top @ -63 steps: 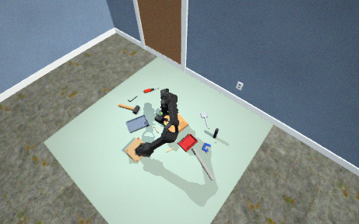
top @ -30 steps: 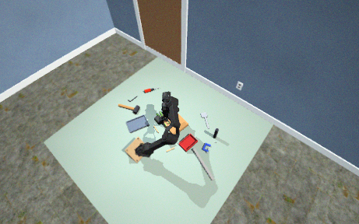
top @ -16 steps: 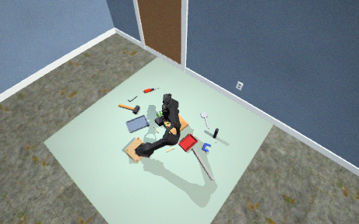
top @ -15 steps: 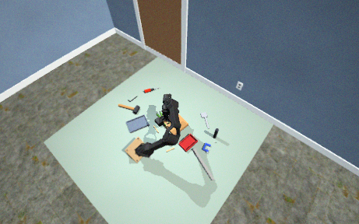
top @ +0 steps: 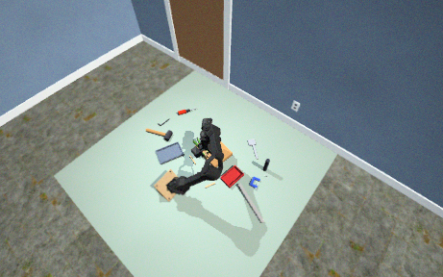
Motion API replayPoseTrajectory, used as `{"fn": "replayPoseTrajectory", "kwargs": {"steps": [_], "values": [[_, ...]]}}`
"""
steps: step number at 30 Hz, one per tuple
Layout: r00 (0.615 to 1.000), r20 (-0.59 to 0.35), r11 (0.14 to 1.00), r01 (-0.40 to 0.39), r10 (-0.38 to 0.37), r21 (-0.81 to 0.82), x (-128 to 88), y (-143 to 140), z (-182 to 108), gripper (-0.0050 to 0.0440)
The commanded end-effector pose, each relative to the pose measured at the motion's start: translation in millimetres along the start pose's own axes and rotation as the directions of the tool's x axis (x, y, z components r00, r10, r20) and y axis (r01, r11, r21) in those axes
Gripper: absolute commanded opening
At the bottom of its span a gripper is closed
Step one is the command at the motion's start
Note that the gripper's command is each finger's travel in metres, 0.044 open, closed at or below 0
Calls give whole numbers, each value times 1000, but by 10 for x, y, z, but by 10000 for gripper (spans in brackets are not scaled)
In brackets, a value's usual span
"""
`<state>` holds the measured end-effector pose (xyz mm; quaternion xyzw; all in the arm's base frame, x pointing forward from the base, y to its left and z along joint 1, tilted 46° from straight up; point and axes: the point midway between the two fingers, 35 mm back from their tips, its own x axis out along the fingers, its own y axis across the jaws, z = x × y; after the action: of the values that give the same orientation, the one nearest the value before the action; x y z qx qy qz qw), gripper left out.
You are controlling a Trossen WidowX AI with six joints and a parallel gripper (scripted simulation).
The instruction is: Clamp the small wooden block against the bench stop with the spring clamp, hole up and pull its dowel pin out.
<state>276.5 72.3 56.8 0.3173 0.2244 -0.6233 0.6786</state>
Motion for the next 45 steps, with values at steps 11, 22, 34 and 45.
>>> {"fn": "replayPoseTrajectory", "kwargs": {"steps": [11, 22, 34, 45], "values": [[1000, 6, 1000, 4, -4, -5, 30, -19, 11, 300], [1000, 6, 1000, 4, -4, -5, 30, -19, 11, 210], [1000, 6, 1000, 4, -4, -5, 30, -19, 11, 103], [1000, 6, 1000, 4, -4, -5, 30, -19, 11, 37]]}}
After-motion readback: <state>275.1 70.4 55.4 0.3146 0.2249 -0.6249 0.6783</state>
